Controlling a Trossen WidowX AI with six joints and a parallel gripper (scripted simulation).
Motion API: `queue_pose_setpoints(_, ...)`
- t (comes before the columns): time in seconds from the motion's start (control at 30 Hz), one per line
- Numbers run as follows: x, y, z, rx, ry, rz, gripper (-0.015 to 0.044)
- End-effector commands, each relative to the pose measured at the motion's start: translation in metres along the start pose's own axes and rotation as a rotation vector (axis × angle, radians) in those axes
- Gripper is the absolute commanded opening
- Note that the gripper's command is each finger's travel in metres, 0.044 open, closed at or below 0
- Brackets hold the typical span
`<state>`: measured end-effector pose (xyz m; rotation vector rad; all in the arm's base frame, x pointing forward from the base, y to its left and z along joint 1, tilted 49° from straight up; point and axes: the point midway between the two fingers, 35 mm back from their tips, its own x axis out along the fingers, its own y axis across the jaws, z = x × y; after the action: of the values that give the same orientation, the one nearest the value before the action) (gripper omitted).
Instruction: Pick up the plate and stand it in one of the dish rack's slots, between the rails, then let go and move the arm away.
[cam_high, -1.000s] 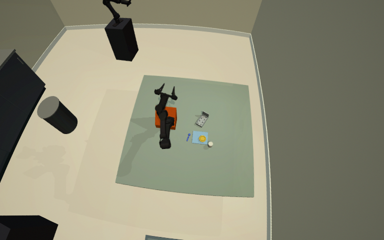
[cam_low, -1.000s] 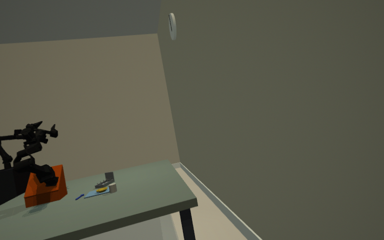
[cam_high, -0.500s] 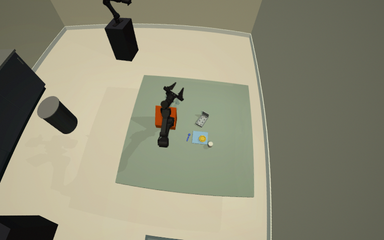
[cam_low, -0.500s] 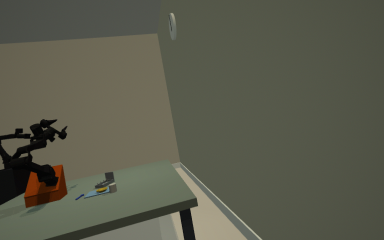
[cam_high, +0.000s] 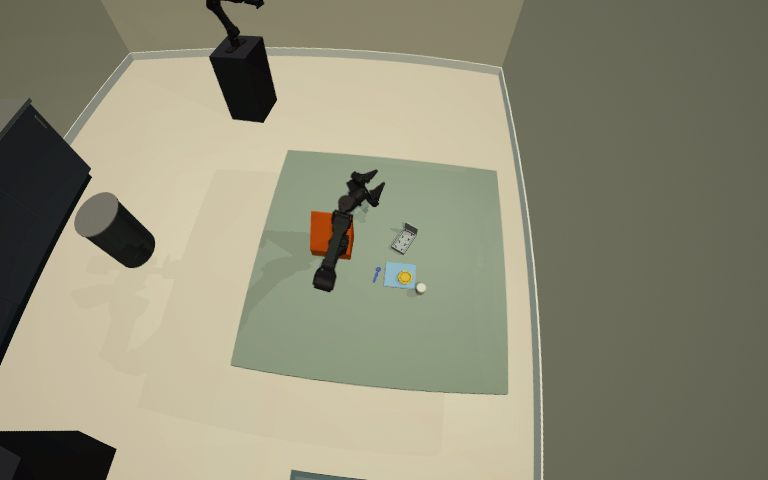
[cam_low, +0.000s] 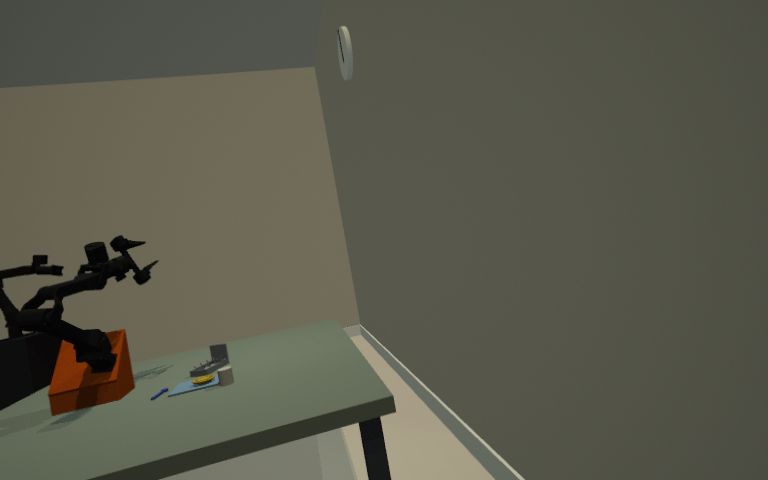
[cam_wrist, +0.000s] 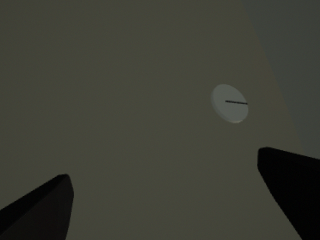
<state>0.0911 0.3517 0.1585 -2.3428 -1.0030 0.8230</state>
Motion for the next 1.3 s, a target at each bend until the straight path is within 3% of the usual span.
queue_pose_setpoints(0.0,0.008,0.011,-0.008,0.058,0.013,0.053,0.0400)
queue_pose_setpoints(0.67,0.041,0.103,-0.062,0.481,0.177,0.425,0.0400)
queue_pose_setpoints(1.27,0.032,0.197,-0.110,0.862,0.465,0.731,0.0400)
